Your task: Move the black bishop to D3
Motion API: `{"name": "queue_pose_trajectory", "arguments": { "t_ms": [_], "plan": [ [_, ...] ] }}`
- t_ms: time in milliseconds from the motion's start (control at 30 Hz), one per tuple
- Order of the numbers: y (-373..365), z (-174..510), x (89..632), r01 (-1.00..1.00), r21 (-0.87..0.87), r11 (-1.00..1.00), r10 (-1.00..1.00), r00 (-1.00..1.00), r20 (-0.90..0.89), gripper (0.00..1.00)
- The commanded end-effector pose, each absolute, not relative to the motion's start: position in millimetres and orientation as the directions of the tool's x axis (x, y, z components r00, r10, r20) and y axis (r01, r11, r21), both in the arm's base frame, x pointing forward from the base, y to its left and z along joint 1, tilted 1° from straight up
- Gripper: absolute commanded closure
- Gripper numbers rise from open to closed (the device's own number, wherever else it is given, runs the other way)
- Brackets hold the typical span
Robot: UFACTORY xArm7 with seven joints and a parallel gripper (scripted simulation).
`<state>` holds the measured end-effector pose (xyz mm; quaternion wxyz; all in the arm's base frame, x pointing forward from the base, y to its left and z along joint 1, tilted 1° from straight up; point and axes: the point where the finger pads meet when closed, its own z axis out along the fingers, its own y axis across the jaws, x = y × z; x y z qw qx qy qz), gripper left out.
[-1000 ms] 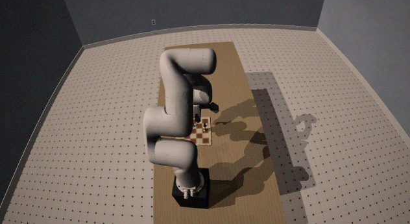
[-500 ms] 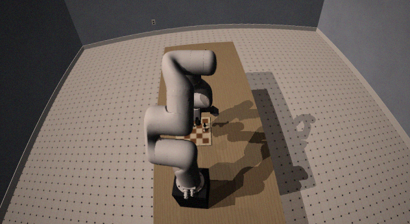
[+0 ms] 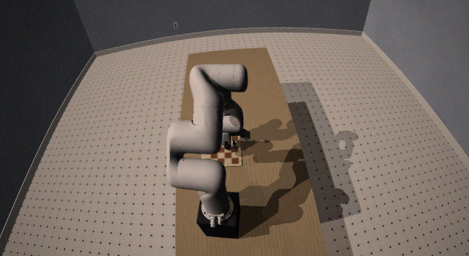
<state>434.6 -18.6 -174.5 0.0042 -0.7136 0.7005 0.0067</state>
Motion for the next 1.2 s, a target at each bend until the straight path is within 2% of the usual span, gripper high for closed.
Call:
{"name": "queue_pose_trajectory", "arguments": {
  "t_ms": [0,1167],
  "plan": [
    [-18.8,-179.7,437.8,-1.0,-0.002,-0.018,-1.0,0.018,-0.015,1.0],
    [-18.7,-183.1,437.9,-1.0,-0.002,-0.018,-1.0,0.018,-0.015,1.0]
  ]
}}
